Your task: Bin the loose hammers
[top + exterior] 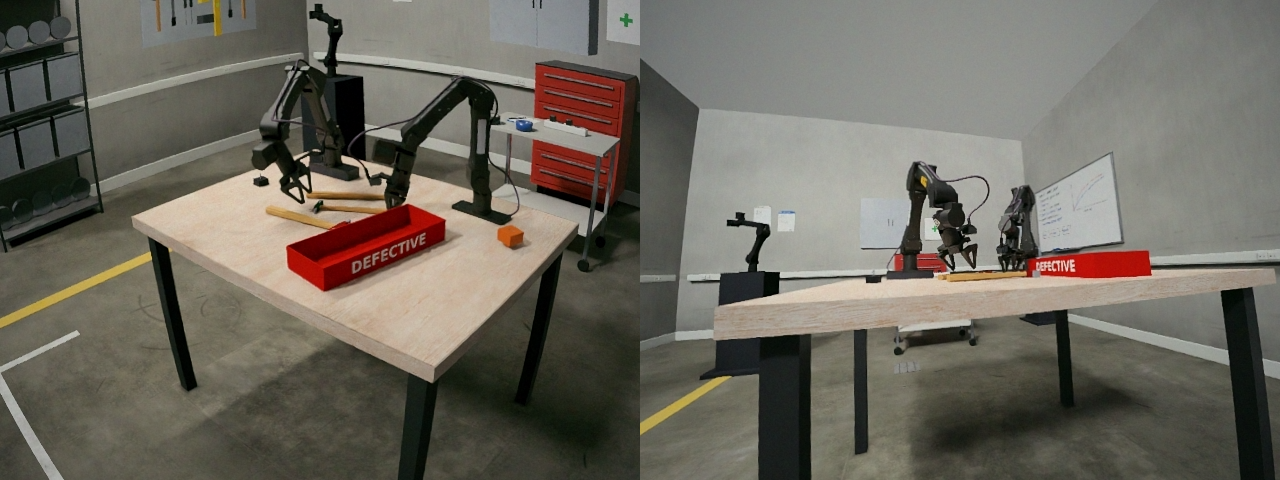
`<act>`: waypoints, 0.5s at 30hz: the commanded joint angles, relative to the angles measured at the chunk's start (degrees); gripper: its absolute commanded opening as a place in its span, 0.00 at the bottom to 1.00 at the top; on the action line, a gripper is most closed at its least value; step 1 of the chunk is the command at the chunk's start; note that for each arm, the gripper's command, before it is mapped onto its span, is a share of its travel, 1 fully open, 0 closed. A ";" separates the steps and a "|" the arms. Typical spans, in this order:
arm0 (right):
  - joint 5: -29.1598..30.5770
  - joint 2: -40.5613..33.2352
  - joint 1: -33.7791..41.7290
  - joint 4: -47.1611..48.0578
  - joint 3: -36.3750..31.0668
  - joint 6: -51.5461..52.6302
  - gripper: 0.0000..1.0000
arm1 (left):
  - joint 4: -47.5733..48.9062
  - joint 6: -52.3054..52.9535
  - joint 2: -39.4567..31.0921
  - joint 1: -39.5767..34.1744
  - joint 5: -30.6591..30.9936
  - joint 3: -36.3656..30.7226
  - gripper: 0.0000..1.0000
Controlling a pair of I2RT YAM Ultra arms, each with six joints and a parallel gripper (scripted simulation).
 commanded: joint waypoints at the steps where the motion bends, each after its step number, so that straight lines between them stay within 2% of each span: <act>1: -1.18 -0.82 -0.27 -1.08 1.49 -0.36 1.00 | -0.89 -0.70 -2.78 -0.71 -0.25 2.53 0.47; 10: -1.18 -0.82 -0.27 -1.08 1.49 -0.36 1.00 | -4.51 0.02 -5.05 -0.12 0.31 3.97 0.47; 14: -1.18 -0.82 -0.27 -1.08 1.49 -0.36 1.00 | -7.63 0.56 -6.98 0.27 0.68 5.21 0.92; 15: -1.18 -0.82 -0.27 -1.08 1.49 -0.36 1.00 | -9.06 0.63 -7.85 0.51 0.69 5.79 1.00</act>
